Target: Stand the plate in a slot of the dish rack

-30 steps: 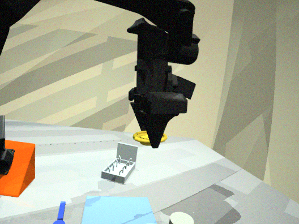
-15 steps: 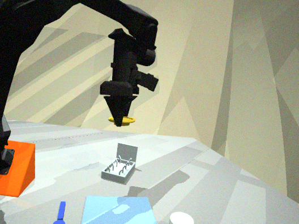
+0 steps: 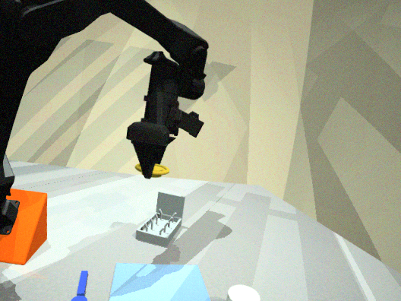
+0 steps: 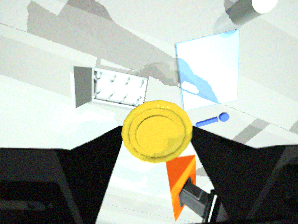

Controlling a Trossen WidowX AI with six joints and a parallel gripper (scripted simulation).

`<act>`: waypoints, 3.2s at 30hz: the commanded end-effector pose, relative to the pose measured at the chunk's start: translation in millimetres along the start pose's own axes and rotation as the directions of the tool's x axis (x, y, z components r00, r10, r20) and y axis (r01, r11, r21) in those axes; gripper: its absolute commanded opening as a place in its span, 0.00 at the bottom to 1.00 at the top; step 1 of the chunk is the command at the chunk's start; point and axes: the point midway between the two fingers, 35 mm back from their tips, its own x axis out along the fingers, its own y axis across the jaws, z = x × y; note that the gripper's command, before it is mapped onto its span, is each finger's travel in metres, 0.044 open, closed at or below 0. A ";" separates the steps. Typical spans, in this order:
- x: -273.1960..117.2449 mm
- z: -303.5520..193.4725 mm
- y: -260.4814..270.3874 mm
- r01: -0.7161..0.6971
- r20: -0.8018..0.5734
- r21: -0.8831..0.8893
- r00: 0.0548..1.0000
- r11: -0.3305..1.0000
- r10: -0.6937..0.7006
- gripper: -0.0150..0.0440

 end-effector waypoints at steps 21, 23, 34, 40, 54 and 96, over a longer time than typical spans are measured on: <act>62.4 -8.8 2.6 -0.423 -0.300 -0.319 0.894 0.848 0.333 0.25; 66.5 -9.1 3.1 -0.463 -0.314 -0.339 0.876 0.819 0.365 0.25; 85.9 -10.0 5.0 -0.646 -0.356 -0.441 0.763 0.623 0.539 0.25; 94.5 -9.6 5.2 -0.709 -0.354 -0.498 0.692 0.500 0.629 0.25; 109.7 -6.4 2.0 -0.720 -0.284 -0.656 0.512 0.225 0.811 0.25; 125.7 1.0 -38.4 0.030 0.175 -0.984 0.048 0.173 0.983 0.25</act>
